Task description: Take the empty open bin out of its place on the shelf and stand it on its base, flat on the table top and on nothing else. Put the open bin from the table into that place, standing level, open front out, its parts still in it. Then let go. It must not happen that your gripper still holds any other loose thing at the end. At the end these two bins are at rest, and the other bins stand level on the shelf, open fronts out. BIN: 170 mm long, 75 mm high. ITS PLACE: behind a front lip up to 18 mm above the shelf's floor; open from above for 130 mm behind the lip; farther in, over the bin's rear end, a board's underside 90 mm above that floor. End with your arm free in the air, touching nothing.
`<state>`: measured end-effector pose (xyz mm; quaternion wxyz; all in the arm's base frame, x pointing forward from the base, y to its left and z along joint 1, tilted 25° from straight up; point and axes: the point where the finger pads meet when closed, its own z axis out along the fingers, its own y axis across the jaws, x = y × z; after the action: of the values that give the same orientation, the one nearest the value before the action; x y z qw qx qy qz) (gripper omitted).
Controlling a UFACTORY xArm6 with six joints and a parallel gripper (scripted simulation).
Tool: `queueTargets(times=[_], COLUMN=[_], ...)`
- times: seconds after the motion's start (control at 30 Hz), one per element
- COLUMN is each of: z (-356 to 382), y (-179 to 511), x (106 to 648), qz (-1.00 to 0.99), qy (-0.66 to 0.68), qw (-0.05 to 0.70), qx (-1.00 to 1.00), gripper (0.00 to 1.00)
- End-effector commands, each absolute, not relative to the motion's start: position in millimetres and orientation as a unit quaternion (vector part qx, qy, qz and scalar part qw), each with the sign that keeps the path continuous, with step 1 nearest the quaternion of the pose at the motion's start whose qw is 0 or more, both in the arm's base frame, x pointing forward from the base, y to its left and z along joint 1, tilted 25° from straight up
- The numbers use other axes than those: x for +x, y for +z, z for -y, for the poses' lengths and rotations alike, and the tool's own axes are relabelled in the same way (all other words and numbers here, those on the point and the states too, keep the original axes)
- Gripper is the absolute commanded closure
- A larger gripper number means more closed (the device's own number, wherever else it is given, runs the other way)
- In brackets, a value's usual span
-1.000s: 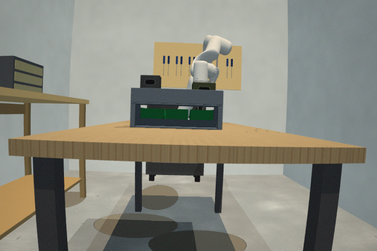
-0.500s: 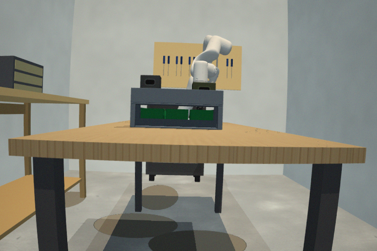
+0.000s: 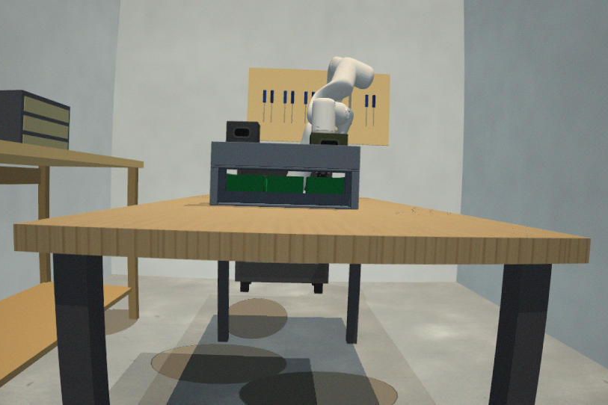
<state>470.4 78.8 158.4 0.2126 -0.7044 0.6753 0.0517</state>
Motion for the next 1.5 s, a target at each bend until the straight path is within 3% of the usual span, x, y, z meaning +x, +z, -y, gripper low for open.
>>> queueTargets(times=[0.0,1.47], z=[-78.6,-72.4], y=[160.0,175.2], x=[471.4,467.8], qz=[-0.675,-0.675], qy=[0.05,0.05], qw=[0.214,0.214], qx=[-0.704,-0.704], gripper=[1.0,1.0])
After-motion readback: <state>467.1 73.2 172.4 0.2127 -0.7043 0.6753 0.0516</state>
